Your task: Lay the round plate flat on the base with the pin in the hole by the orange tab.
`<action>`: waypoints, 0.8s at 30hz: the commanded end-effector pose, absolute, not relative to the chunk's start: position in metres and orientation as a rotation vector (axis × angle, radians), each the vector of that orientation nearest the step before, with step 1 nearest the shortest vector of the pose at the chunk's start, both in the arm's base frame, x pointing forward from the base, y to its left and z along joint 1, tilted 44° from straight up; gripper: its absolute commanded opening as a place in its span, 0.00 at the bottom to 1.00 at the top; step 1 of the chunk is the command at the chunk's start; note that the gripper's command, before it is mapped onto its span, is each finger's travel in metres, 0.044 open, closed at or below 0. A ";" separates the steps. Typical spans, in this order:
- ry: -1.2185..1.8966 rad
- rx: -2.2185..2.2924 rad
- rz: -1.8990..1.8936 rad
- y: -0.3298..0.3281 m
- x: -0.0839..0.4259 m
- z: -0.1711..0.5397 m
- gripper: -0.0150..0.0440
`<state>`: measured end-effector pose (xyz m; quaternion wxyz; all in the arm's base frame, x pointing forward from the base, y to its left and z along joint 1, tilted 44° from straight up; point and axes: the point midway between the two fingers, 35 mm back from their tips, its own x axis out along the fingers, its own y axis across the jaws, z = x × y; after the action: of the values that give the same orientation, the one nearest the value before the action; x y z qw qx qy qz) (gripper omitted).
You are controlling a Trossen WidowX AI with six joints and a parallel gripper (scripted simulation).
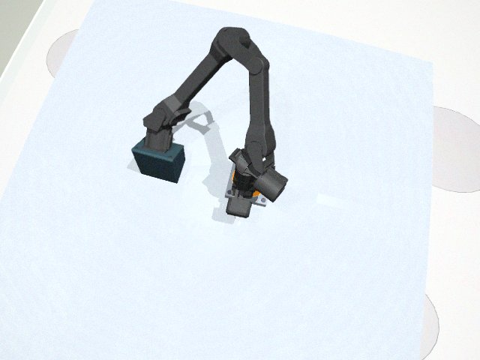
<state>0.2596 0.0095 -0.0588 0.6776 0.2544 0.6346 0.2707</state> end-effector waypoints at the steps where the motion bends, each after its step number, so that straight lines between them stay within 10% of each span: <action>1: 1.444 0.577 0.612 0.013 0.251 -0.061 0.25; 24: 1.445 0.578 0.612 0.018 0.238 -0.056 0.25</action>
<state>0.2458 0.0146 -0.0548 0.6773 0.2534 0.6353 0.2709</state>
